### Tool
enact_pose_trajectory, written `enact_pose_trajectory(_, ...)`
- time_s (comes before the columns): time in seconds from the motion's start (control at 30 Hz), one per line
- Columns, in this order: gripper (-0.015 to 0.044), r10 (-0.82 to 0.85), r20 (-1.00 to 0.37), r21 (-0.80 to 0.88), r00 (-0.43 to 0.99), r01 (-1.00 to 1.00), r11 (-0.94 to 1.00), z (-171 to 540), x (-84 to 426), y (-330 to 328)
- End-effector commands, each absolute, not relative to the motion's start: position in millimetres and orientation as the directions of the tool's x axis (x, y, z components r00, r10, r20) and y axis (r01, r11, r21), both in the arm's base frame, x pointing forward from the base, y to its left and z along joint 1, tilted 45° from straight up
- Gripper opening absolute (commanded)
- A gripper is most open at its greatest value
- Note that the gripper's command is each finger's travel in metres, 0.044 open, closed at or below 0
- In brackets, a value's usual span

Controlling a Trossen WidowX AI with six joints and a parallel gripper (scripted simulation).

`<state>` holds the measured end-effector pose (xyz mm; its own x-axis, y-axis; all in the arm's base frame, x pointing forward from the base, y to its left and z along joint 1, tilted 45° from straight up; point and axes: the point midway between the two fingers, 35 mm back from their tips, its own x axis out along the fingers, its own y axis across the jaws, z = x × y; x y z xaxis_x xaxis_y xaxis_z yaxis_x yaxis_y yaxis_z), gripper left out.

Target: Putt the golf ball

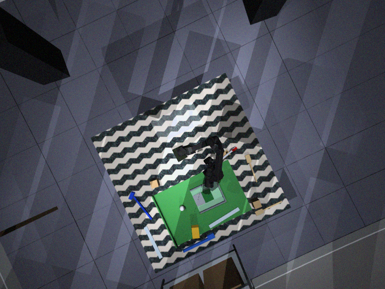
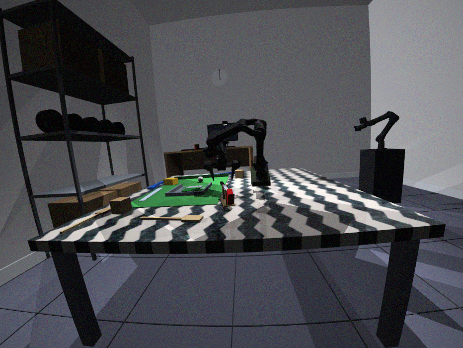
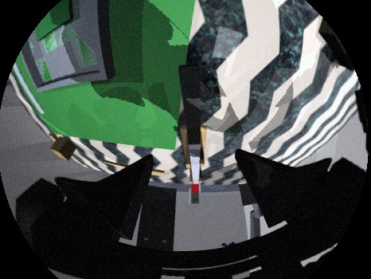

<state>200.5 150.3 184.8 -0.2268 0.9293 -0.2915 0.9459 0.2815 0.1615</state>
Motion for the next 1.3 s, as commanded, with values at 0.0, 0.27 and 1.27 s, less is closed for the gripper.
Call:
enact_pose_trajectory(0.0, 0.0440, 0.927, -0.257, 0.150, -0.272, 0.937, 0.316, 180, 198, 163)
enact_pose_trajectory(0.27, 0.0440, 0.922, -0.255, 0.153, -0.292, 0.929, 0.337, 177, 195, 173)
enact_pose_trajectory(1.27, 0.0387, 0.913, -0.267, 0.169, -0.308, 0.918, 0.359, 167, 186, 207)
